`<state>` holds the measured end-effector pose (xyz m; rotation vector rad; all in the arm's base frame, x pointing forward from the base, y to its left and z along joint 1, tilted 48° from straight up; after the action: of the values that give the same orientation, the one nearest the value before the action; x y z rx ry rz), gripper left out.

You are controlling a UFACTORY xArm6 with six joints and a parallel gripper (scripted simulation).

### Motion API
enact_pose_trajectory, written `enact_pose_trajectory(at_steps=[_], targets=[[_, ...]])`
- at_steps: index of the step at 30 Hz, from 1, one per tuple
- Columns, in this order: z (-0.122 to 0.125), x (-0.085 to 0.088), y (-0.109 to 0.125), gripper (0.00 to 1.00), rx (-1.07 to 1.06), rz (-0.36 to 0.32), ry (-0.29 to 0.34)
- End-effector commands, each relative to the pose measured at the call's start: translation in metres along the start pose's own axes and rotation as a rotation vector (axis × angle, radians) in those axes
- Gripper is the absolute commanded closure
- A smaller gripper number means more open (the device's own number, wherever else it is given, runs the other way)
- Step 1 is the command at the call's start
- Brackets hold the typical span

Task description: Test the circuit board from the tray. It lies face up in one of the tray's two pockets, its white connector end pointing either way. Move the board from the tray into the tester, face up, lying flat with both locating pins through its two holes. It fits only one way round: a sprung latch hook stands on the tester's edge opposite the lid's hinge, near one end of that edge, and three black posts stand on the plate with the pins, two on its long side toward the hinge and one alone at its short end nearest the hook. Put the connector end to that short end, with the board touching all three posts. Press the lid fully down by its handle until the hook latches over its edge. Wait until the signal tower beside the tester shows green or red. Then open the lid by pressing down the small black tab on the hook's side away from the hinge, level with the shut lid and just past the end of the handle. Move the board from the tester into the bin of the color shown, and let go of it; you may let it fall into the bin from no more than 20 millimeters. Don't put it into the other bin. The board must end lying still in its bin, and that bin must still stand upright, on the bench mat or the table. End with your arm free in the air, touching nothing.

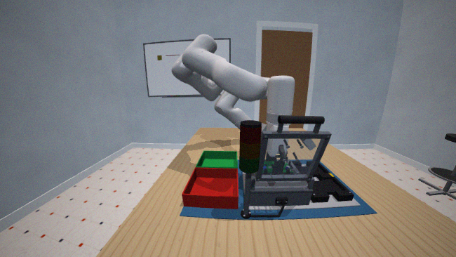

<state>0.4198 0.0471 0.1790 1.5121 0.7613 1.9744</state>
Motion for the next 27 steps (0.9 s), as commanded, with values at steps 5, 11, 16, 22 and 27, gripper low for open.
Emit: enact_pose_trajectory(at_steps=[5,11,16,22,27], targets=[[0.0008,0.0011,0.0,0.0,-0.001,0.001,0.003],[0.0008,0.0011,0.0,0.0,-0.001,0.001,0.003],[0.0008,0.0011,0.0,0.0,-0.001,0.001,0.003],[0.0008,0.0013,0.0,0.0,-0.001,0.001,0.003],[0.0008,0.0044,0.0,0.0,-0.001,0.001,0.003]])
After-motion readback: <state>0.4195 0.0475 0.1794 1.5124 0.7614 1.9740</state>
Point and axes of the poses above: the point where the finger pads meet when closed, its own x axis back along the fingers, its own z axis across the jaws, y = z × x, the point moved 4 cm from there along x, back along the fingers, and after that the axes turned 10 degrees about x, right-handed, at the moved point
